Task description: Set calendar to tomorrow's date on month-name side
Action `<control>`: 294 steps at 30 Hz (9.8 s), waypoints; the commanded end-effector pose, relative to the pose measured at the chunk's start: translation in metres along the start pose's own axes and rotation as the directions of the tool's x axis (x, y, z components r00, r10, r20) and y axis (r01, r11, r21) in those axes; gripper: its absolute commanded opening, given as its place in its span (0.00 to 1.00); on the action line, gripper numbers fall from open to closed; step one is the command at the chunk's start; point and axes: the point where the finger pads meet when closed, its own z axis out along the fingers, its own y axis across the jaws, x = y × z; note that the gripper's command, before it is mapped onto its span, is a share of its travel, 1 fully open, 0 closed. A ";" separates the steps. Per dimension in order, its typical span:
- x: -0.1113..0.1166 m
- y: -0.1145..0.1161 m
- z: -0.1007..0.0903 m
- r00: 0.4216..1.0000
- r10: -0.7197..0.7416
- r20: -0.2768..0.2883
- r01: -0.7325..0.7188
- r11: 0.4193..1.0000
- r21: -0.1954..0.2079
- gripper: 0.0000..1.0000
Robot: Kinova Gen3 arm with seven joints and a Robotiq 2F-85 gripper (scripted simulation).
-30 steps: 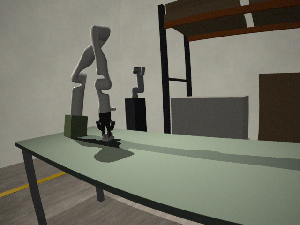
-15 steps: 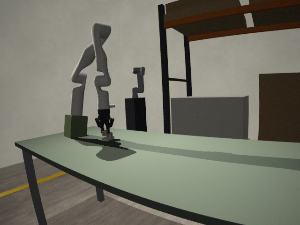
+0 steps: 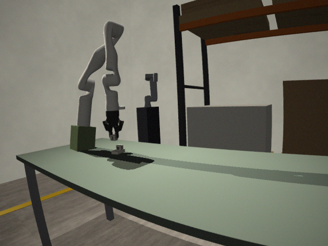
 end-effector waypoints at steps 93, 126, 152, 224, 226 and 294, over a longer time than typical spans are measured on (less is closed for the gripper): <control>-0.087 0.009 -0.017 0.306 0.952 -0.016 -0.952 0.306 -0.007 0.28; -0.088 0.012 0.071 0.307 0.952 -0.017 -0.952 0.307 -0.010 0.28; -0.088 0.011 0.073 0.306 0.952 -0.016 -0.952 0.306 -0.009 0.28; -0.091 0.008 0.073 0.312 0.950 -0.014 -0.950 0.312 -0.007 0.28; -0.091 0.008 0.073 0.312 0.950 -0.014 -0.950 0.312 -0.007 0.28; -0.090 0.009 0.075 0.310 0.951 -0.015 -0.951 0.310 -0.008 0.28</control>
